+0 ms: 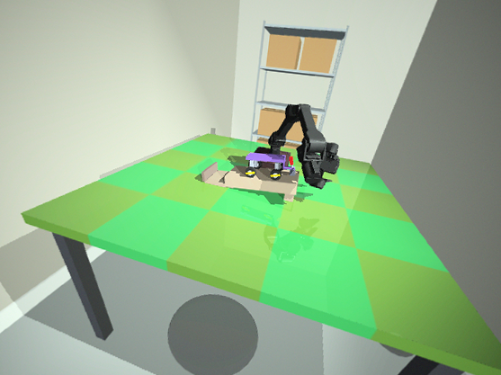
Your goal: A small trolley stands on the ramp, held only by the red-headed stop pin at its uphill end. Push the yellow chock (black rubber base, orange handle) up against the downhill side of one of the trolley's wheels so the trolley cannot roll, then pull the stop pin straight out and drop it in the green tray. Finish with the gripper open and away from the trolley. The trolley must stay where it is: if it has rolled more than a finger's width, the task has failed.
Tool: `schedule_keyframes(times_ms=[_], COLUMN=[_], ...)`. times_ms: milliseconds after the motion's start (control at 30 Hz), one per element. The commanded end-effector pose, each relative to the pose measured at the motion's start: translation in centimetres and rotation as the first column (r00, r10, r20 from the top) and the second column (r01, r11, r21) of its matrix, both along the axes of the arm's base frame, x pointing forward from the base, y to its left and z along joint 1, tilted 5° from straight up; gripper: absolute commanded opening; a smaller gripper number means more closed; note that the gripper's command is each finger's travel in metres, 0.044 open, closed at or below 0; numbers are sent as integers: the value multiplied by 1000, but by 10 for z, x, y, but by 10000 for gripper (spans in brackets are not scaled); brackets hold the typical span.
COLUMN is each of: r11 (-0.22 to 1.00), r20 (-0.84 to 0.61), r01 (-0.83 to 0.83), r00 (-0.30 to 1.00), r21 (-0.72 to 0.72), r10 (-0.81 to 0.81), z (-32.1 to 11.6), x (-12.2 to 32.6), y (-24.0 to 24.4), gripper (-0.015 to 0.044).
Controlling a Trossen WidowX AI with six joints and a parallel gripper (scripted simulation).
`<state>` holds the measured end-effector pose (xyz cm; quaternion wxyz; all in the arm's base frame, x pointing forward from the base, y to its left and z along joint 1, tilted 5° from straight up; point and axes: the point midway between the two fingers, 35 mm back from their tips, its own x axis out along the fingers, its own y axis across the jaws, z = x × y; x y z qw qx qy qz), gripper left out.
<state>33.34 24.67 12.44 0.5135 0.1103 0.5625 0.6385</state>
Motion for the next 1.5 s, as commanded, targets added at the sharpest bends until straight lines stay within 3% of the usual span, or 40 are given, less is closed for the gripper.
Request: schedule_keyframes(times_ms=[0,233,500,767,1100,1467], r11=[1000,971,851,645,304,-94], r20=[-4,-151,-252,-241,-91,158], r01=[2,67,148,225,299,317], r00=[1000,983,917,799,562,182], r21=[-6,-229,-503,-730,-904,-944], r10=[-2,-104,-308,-551,-822,-970], z=[0,4,7,7,6,2], x=[-1,-23,-49,-74,-101,-126], y=[0,-5,-14,-26,-45,-70], gripper=[374,190,190,190,190,190])
